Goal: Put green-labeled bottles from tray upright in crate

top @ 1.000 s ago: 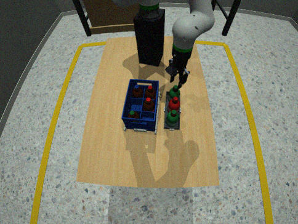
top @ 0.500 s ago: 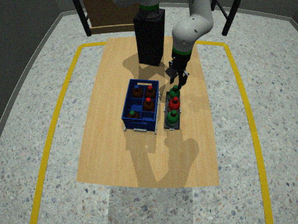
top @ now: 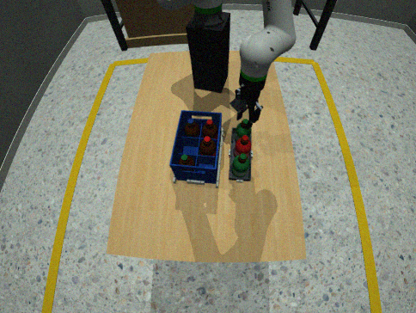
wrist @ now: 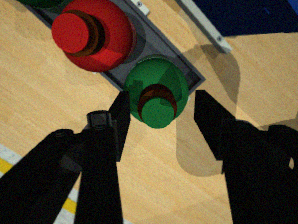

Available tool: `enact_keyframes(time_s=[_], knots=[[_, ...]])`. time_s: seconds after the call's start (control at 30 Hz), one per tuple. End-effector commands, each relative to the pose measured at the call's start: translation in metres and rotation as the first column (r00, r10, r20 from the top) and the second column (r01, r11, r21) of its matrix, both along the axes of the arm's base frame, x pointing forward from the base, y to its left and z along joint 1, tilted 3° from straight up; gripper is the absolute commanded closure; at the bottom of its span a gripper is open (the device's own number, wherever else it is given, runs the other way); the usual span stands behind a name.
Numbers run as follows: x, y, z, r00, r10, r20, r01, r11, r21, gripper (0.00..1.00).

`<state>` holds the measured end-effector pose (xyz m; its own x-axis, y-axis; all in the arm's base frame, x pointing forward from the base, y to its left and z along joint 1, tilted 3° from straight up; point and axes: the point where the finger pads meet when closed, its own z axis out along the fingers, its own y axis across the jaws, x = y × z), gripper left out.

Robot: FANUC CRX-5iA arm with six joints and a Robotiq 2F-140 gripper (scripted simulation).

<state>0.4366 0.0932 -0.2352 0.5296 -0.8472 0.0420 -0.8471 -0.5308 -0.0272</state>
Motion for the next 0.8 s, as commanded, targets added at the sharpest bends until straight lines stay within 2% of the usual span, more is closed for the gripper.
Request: enact_keyframes(time_s=[0.0,0.77], knots=[[0.0009,0.0003,-0.001,1.0,0.0,0.002,0.0,1.0,0.001,0.56],[0.0013,0.0001,-0.0102,1.0,0.0,0.002,0.0,1.0,0.001,0.56]])
